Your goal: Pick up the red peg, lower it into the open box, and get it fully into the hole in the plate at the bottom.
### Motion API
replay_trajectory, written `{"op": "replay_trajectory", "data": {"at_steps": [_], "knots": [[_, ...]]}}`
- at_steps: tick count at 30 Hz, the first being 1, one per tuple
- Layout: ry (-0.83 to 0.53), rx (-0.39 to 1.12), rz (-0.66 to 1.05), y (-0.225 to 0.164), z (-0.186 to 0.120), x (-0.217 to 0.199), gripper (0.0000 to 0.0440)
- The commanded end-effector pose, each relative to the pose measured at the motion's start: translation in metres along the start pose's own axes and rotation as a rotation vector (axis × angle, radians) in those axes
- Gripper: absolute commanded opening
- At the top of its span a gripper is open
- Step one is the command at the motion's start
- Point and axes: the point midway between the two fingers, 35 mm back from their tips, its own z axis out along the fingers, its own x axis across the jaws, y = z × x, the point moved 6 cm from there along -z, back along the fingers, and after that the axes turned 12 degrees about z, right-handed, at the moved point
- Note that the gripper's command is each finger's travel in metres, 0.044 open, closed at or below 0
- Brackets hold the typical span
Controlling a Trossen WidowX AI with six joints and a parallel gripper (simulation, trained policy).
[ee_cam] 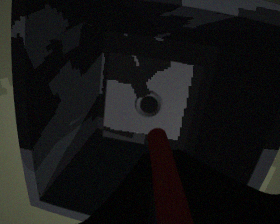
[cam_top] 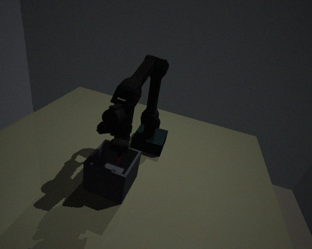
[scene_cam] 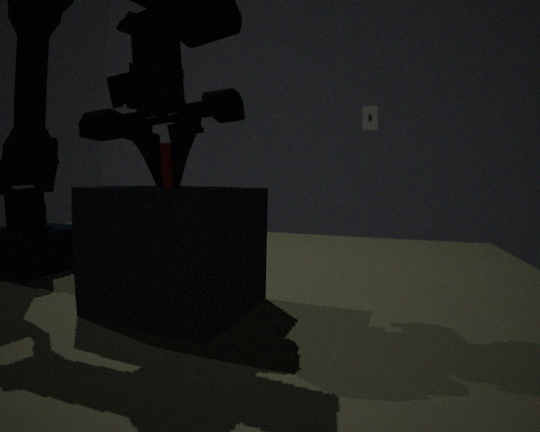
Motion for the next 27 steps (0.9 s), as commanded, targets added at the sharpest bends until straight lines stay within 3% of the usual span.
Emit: {"op": "replay_trajectory", "data": {"at_steps": [1, 21, 27], "knots": [[-0.011, 0.013, -0.004, 0.002, 0.010, 0.000, 0.0000], [-0.038, 0.028, -0.064, 0.012, 0.057, 0.007, 0.0004], [-0.062, 0.027, -0.083, 0.014, 0.064, 0.009, 0.0108]]}}
